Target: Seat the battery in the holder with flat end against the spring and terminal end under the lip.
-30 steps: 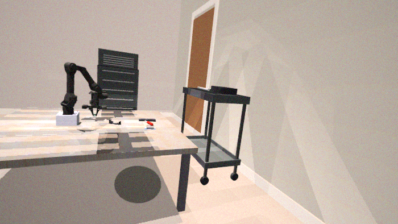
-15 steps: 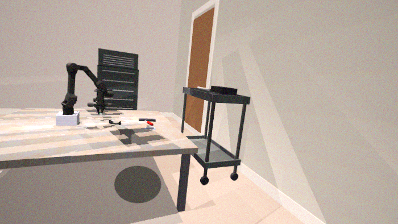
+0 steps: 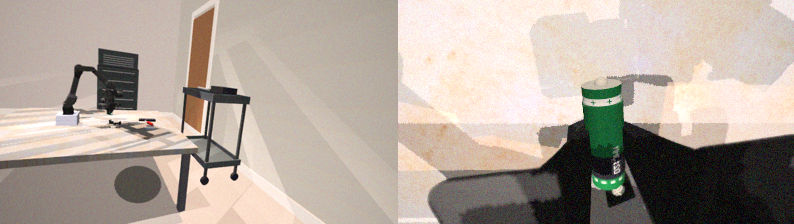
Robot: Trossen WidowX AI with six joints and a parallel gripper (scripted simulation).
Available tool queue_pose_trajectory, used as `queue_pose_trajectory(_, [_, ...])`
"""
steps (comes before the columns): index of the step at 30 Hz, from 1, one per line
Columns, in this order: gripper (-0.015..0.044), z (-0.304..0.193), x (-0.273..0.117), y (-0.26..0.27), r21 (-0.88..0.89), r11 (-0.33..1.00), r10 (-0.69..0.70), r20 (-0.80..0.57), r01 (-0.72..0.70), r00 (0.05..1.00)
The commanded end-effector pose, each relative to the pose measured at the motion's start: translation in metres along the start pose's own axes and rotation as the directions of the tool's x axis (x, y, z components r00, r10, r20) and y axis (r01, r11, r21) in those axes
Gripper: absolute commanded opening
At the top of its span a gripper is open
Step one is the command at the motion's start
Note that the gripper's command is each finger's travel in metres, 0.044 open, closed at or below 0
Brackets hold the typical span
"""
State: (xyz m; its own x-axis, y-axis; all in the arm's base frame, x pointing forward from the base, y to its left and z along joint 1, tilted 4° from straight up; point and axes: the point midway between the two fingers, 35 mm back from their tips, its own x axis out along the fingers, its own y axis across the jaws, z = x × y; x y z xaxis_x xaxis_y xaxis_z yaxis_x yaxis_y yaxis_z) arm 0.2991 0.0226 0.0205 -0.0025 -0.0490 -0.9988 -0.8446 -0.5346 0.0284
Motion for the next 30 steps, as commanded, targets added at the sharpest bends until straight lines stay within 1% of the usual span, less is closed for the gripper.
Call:
queue_pose_trajectory(1, [0.0067, -0.024, -0.003, -0.003, -0.12, 0.993, 0.001, -0.008, -0.002, 1.0])
queue_pose_trajectory(7, [0.0067, -0.059, -0.007, -0.002, -0.309, 0.951, 0.0, -0.007, -0.002, 1.0])
queue_pose_trajectory(9, [0.0067, -0.067, -0.008, 0.0, -0.348, 0.937, -0.001, -0.006, -0.001, 1.0])
queue_pose_trajectory(17, [0.0067, -0.067, -0.006, 0.0, -0.352, 0.936, 0.0, 0.007, 0.002, 1.0])
queue_pose_trajectory(30, [0.0067, -0.062, 0.027, 0.002, -0.348, 0.937, 0.08, 0.2, -0.006, 0.976])
